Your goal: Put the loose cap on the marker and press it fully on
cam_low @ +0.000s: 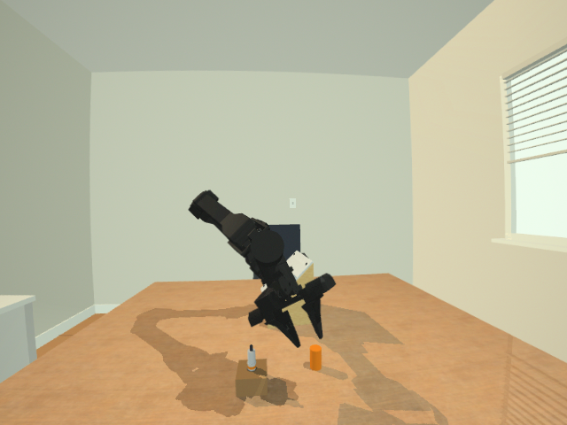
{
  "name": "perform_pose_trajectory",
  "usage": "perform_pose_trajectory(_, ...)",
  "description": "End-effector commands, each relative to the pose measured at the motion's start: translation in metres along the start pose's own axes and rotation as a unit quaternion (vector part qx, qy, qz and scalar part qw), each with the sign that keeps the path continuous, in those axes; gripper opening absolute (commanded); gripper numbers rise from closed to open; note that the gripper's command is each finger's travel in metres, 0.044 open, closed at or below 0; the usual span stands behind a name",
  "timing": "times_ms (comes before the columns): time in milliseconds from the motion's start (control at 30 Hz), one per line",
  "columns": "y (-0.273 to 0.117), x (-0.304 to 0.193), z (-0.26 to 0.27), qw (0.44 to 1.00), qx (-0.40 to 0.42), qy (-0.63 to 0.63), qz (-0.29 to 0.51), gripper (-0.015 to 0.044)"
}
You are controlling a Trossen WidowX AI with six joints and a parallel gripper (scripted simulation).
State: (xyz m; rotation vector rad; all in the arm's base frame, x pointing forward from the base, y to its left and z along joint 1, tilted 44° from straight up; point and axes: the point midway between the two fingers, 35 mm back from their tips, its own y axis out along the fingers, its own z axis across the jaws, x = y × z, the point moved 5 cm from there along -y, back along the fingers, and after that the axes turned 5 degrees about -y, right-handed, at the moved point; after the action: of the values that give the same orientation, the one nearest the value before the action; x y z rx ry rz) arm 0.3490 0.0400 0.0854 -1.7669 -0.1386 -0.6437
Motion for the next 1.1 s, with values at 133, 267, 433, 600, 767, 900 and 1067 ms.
perform_pose_trajectory(133,-0.004,-0.093,0.033,0.844,-0.187,-0.465,0.192,0.0238)
perform_pose_trajectory(267,-0.003,-0.091,0.034,0.840,-0.189,-0.470,0.194,0.0238)
perform_pose_trajectory(433,-0.003,-0.091,0.034,0.840,-0.189,-0.470,0.194,0.0238)
perform_pose_trajectory(600,-0.002,-0.087,0.035,0.840,-0.190,-0.470,0.194,0.0238)
perform_pose_trajectory(767,0.025,-0.091,0.018,0.840,-0.190,-0.470,0.194,0.0238)
perform_pose_trajectory(900,0.027,-0.091,0.016,0.840,-0.190,-0.470,0.194,0.0238)
perform_pose_trajectory(1067,0.039,-0.094,0.010,0.840,-0.191,-0.470,0.194,0.0238)
